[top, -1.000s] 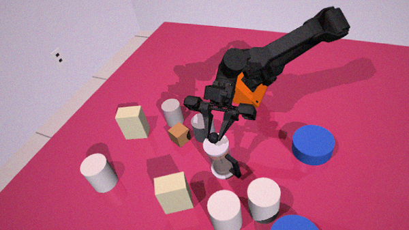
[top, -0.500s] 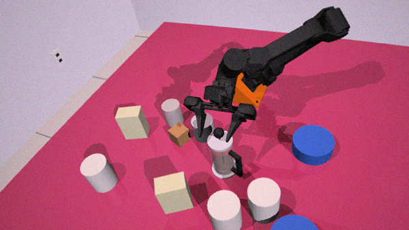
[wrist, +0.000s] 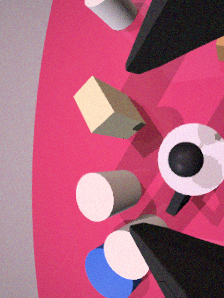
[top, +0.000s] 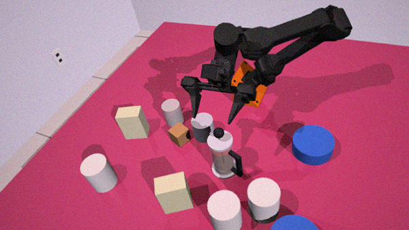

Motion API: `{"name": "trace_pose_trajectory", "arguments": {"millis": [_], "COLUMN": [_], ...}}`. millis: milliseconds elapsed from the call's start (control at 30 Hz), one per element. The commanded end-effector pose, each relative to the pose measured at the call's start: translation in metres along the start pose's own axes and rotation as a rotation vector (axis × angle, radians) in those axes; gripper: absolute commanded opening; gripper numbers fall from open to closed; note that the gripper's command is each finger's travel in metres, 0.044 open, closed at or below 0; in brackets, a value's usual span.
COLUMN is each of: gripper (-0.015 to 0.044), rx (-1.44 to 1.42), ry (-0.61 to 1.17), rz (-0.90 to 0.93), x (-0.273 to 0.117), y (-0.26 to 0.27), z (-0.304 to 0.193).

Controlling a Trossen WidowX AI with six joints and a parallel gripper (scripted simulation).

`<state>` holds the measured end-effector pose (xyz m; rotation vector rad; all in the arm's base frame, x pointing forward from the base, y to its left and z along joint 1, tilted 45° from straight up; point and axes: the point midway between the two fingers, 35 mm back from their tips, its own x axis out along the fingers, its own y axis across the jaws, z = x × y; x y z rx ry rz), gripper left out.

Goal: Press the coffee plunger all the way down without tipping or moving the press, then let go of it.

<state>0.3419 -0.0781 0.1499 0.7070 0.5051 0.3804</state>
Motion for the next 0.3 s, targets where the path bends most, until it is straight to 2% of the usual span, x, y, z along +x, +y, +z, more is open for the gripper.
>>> {"name": "trace_pose_trajectory", "arguments": {"millis": [0,267], "gripper": [0.0440,0.0440], "rx": [-0.005,-0.005], "ry": [-0.003,-0.003], "rz": [0.013,0.013], "x": [-0.0185,-0.0183], "y": [0.0076,0.0073], "z": [0.0146,0.0141]}}
